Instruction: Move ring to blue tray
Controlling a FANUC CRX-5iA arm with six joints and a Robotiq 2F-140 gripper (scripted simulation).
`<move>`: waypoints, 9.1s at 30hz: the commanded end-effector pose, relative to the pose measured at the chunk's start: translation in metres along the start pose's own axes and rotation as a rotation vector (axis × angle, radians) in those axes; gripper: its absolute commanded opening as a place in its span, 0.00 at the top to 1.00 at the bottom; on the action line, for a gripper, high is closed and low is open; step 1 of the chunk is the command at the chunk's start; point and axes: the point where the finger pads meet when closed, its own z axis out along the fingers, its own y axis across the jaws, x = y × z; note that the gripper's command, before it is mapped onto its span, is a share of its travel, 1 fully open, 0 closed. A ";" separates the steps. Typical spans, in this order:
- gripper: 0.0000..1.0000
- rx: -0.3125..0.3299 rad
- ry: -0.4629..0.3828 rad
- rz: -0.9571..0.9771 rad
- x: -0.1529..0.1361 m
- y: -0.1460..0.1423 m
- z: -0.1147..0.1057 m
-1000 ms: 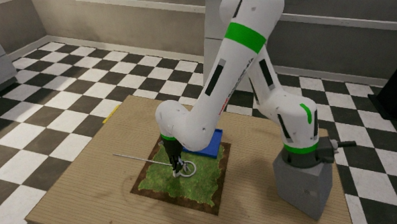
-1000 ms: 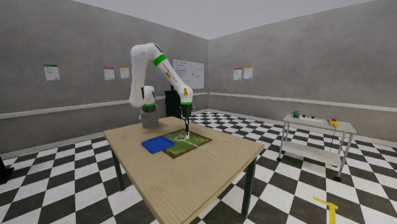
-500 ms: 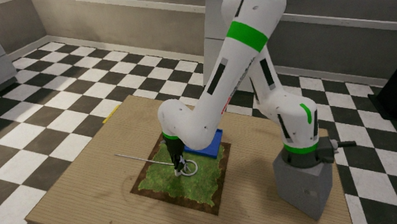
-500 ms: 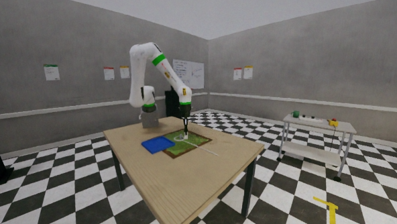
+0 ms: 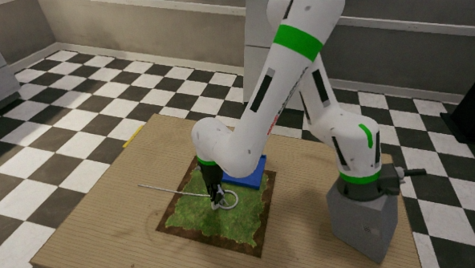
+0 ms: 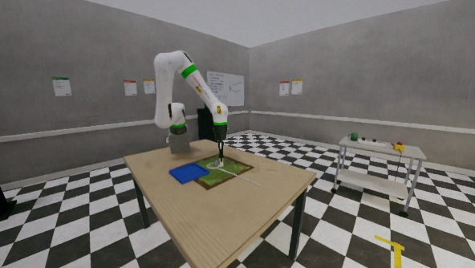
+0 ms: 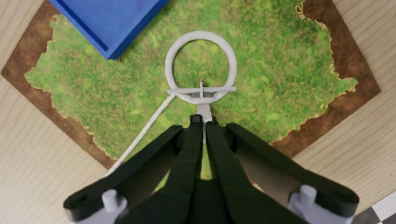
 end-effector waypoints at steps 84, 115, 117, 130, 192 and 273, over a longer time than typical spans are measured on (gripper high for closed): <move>0.90 0.009 0.004 -0.603 0.051 -0.003 -0.083; 0.84 0.002 0.000 -1.571 0.101 -0.001 -0.081; 0.84 0.002 0.000 -1.571 0.101 -0.001 -0.081; 0.84 0.002 0.000 -1.571 0.101 -0.001 -0.081; 0.84 0.002 0.000 -1.571 0.101 -0.002 -0.016; 0.84 0.002 0.000 -1.571 0.101 -0.002 -0.014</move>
